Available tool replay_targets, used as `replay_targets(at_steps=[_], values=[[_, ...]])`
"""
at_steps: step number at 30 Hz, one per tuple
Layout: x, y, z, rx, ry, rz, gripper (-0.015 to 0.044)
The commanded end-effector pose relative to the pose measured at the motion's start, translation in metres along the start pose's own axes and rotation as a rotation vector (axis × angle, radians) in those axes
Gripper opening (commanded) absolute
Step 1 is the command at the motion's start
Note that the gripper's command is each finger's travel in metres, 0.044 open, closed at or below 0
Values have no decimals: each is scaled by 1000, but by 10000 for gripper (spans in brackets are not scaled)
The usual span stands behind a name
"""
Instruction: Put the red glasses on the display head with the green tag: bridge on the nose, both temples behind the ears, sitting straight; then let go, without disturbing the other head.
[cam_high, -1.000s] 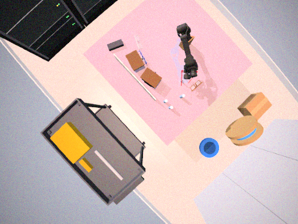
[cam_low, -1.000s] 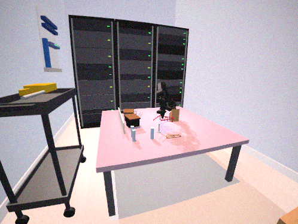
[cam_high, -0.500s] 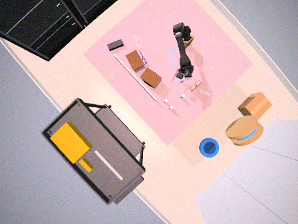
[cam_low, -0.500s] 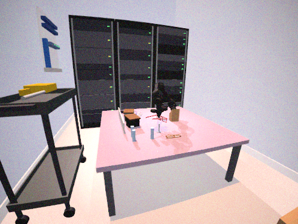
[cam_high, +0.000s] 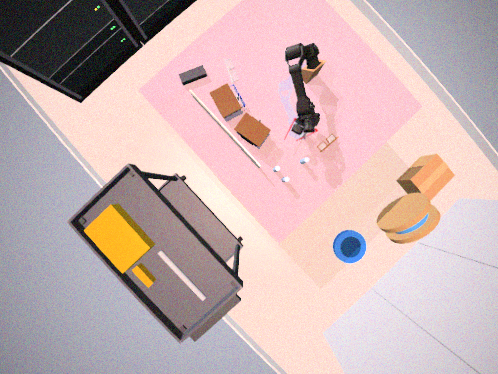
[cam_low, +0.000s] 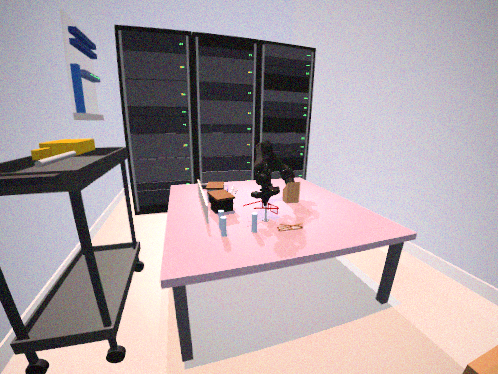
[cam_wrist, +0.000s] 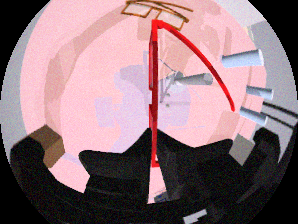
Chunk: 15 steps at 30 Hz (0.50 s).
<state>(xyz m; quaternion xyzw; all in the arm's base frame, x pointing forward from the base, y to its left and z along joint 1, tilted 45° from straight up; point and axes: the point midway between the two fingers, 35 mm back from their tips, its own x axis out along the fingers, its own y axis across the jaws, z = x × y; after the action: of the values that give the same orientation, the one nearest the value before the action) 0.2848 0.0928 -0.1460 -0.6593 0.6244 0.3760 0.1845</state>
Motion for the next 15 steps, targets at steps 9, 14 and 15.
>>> replay_targets(at_steps=[9,14,15], values=[[2,6,-7,-7,4,-4,0],[2,7,-8,-7,4,-4,0],[2,7,-8,-7,4,-4,0]])
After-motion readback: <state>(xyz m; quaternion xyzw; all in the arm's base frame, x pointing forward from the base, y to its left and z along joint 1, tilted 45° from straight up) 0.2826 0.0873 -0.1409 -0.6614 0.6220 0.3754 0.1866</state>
